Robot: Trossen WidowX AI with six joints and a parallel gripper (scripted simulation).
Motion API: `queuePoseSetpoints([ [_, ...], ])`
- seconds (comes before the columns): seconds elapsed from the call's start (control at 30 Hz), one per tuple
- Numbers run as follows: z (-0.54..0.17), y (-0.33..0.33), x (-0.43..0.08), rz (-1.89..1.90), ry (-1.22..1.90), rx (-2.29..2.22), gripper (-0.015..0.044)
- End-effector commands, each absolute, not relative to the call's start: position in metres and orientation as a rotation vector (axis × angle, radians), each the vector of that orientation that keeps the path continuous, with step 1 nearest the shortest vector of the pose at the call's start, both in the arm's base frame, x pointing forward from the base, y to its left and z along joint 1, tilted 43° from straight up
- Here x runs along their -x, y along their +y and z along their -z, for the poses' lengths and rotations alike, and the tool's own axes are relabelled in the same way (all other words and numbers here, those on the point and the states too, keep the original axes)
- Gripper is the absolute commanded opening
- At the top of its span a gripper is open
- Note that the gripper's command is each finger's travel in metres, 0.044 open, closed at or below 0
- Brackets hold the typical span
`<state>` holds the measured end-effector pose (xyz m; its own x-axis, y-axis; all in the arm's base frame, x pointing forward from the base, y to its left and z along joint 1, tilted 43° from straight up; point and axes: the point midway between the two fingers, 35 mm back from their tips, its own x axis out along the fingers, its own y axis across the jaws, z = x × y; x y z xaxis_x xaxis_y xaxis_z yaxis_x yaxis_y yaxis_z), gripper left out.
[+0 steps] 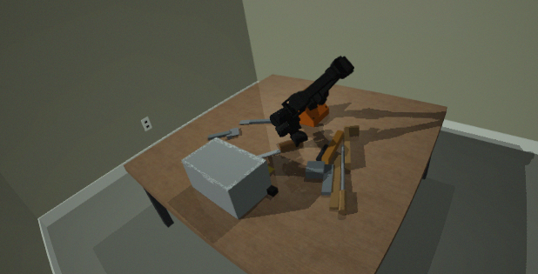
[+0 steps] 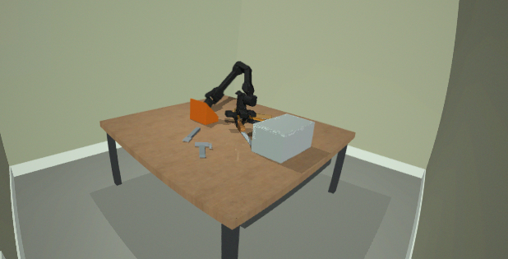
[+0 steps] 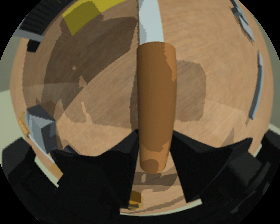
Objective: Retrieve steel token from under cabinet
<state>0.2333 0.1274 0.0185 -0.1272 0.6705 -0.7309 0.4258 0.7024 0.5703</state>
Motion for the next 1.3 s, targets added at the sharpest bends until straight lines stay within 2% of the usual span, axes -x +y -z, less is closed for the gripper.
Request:
queuePoseSetpoints([
  [0.0, -0.023, 0.131, -0.233, -0.266, 1.753, -0.878, 0.0],
  [1.27, -0.058, 0.167, -0.224, -0.269, 1.753, -0.88, 0.0],
])
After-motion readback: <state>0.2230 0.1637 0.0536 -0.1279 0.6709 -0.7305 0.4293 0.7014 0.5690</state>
